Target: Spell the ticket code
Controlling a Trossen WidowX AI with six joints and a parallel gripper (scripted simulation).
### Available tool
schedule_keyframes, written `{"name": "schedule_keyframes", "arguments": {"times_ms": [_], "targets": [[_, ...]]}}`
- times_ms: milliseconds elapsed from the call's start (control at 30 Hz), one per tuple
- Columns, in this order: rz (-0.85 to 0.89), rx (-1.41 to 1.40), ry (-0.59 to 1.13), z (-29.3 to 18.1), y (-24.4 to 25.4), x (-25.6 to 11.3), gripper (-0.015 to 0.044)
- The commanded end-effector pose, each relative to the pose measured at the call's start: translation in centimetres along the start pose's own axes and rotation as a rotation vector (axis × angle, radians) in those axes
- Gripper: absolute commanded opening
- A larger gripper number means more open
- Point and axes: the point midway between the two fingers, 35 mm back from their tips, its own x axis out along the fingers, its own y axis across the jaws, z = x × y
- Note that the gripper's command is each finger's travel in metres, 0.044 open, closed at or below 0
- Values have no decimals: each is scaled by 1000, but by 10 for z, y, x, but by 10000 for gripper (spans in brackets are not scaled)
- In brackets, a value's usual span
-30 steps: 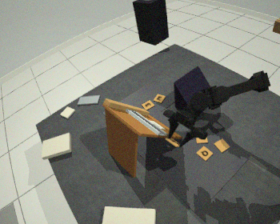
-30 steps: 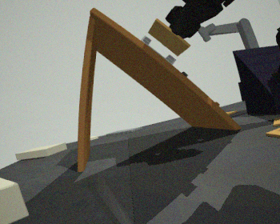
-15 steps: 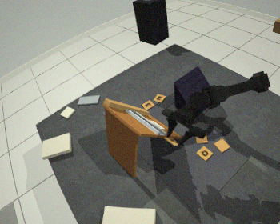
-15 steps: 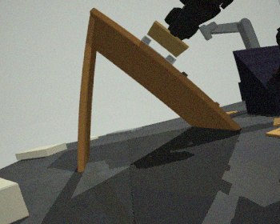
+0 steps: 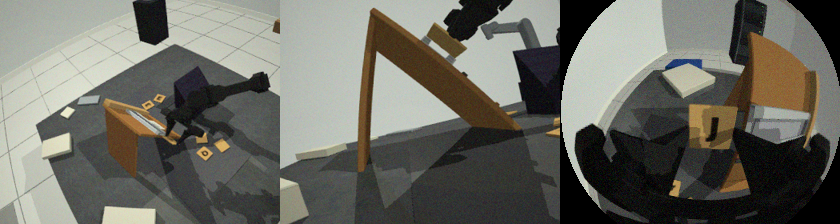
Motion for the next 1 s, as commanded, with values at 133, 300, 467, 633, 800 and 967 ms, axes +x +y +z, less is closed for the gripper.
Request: {"name": "schedule_keyframes", "arguments": {"times_ms": [133,300,467,633,800,967], "targets": [[0,4,7,-2,-6,1,0],[0,4,7,-2,-8,1,0],[0,4,7,-2,-11,1,0],[0,4,7,-2,-13,1,0],[0,4,7,-2,-16,1,0],[0,4,7,-2,-18,1,0]]}}
